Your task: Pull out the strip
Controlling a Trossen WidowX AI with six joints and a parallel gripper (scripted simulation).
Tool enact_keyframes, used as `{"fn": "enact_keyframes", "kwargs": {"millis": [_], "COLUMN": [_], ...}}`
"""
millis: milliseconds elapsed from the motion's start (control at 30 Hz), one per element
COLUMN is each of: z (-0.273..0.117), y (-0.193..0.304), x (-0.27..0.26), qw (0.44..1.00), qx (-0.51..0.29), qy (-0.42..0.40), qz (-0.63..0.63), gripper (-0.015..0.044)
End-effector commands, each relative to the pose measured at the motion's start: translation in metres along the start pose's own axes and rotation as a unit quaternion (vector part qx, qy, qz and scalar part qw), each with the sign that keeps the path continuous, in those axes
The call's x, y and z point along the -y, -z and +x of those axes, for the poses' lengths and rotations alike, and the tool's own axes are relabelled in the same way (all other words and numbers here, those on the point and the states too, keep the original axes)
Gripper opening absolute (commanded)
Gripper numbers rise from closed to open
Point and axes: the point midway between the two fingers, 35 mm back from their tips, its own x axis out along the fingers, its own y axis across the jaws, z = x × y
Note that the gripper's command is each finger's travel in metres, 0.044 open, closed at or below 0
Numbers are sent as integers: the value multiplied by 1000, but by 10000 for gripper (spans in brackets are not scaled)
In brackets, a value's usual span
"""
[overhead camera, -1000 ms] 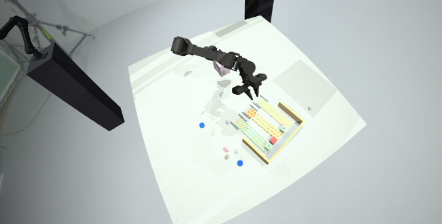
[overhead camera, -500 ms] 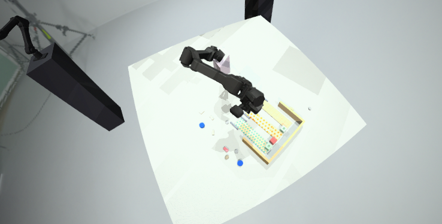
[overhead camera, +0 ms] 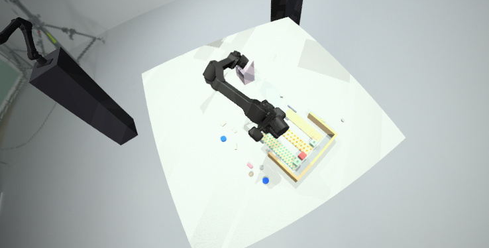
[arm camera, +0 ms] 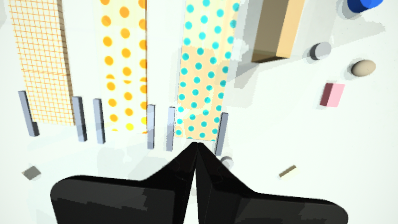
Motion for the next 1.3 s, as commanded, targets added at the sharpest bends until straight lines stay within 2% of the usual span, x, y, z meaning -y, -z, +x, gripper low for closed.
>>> {"fn": "enact_keyframes", "kwargs": {"millis": [0,1267], "z": [7,66], "y": [-1,0], "x": [0,1], "qw": [1000,1000], "qx": [-1,-1], "qy": [-4,-2], "qz": [-1,-1], "gripper": [0,0]}}
